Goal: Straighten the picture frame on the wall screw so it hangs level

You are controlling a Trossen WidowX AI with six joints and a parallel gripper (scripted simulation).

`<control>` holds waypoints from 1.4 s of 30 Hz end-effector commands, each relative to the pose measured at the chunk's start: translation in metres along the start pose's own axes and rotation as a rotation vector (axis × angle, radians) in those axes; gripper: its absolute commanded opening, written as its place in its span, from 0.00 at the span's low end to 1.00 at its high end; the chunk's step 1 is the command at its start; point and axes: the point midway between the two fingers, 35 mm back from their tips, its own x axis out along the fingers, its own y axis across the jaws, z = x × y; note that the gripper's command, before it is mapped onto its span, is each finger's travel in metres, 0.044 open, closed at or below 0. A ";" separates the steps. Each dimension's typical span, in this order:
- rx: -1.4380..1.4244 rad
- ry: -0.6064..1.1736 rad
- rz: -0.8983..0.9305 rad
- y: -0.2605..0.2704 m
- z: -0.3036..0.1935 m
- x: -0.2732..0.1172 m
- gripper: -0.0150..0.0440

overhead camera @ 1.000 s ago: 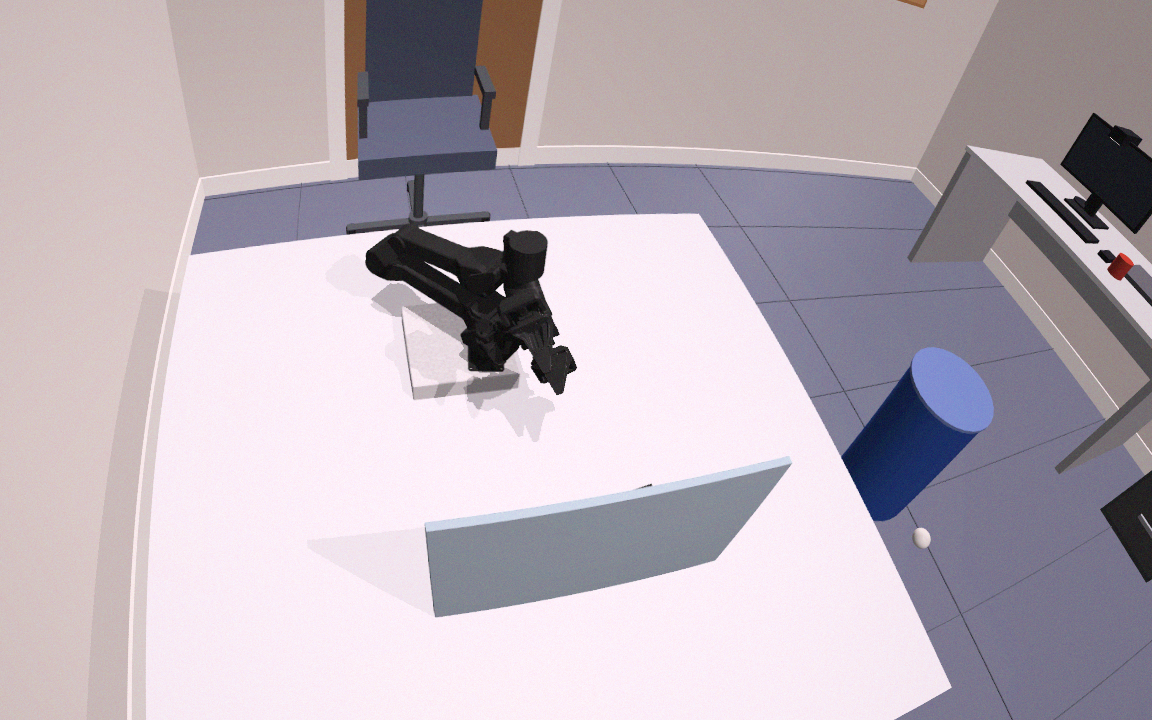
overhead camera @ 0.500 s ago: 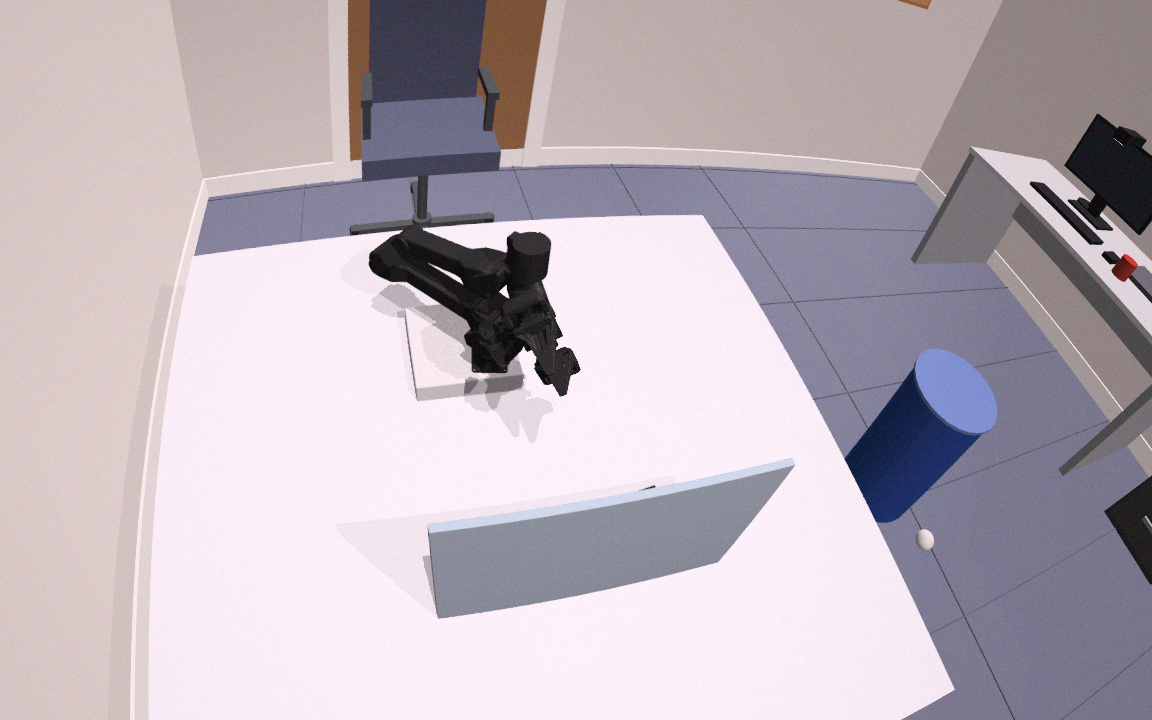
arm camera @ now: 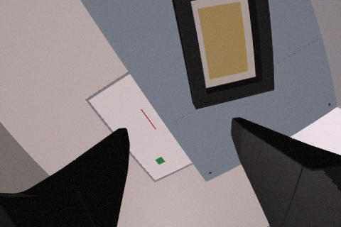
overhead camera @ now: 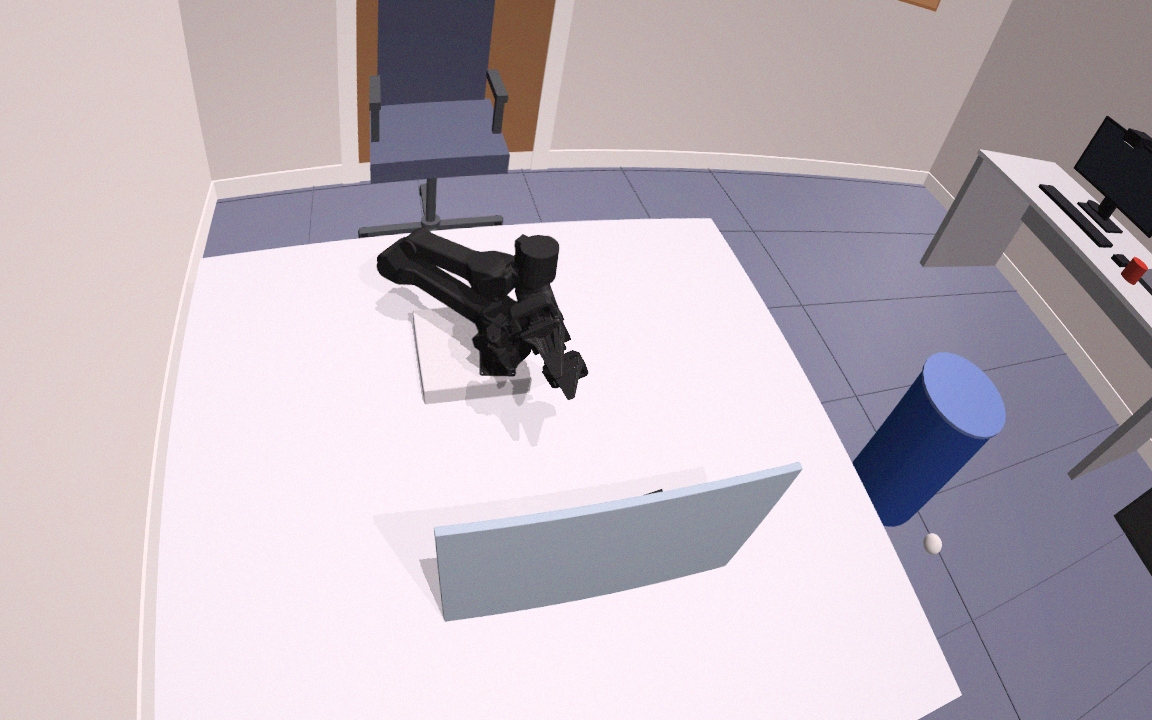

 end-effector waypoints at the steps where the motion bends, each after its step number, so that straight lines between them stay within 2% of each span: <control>1: 0.003 -0.003 0.002 0.000 0.000 0.000 0.69; 38: 0.003 -0.003 0.002 0.000 0.000 0.000 0.69; 42: -0.021 0.000 0.002 -0.003 -0.005 0.013 0.69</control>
